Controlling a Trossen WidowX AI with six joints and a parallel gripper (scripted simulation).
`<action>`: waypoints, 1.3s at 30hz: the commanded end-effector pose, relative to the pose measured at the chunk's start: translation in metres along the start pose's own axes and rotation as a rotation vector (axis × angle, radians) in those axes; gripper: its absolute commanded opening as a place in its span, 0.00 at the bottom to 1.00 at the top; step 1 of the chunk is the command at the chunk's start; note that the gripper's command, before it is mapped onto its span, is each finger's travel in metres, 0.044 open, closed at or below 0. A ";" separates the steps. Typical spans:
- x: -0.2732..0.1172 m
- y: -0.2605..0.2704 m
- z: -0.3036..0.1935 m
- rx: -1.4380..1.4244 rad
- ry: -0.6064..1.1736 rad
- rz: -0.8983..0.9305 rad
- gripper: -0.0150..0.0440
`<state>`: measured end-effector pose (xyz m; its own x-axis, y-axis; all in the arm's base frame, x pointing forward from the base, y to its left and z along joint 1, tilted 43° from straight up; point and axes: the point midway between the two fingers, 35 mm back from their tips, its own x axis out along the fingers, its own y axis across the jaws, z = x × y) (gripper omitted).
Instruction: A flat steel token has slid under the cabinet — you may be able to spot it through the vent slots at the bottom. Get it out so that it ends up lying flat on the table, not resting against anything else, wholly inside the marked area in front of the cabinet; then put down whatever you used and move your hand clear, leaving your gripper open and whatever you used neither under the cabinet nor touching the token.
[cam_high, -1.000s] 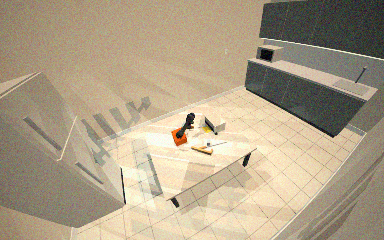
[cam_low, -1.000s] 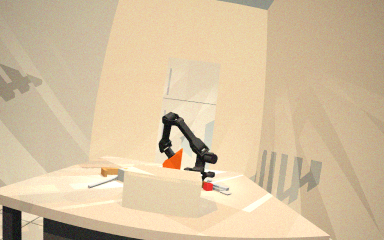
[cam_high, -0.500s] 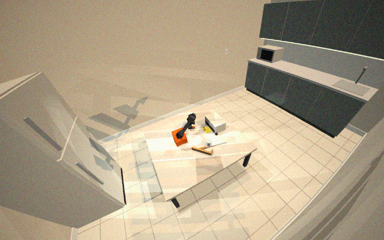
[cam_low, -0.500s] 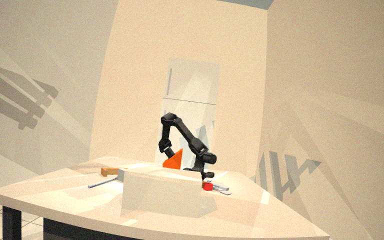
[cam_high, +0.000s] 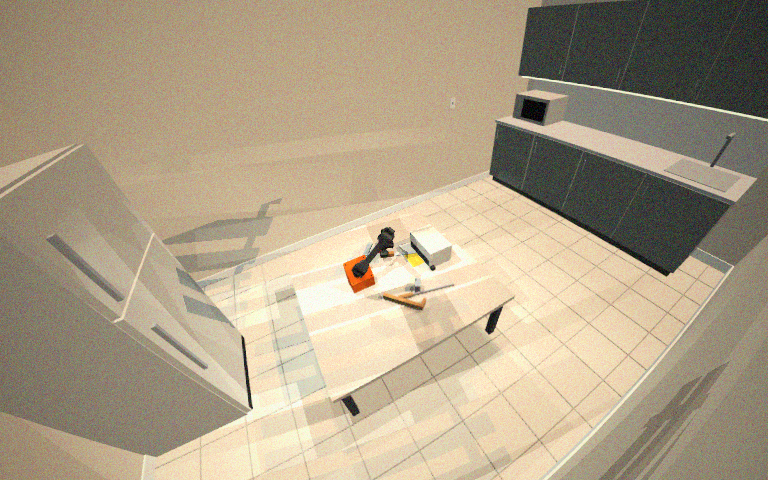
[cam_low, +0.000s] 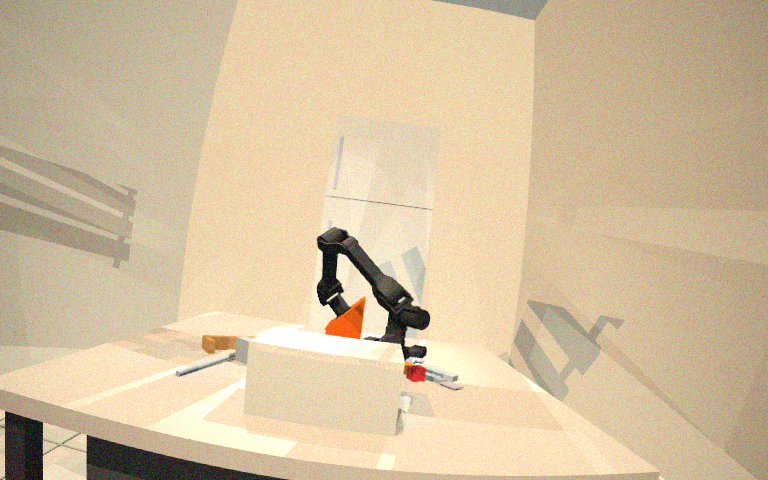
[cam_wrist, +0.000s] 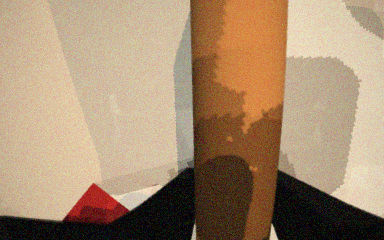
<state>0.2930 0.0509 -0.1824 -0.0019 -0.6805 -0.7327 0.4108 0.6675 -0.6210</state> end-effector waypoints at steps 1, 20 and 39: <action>0.000 0.000 0.009 0.000 0.002 0.002 0.25; 0.000 0.001 0.041 0.001 0.001 0.001 0.25; 0.000 0.002 0.068 0.002 0.000 0.001 0.25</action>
<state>0.3509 0.0332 -0.1660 -0.0005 -0.6817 -0.7316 0.4134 0.6660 -0.6209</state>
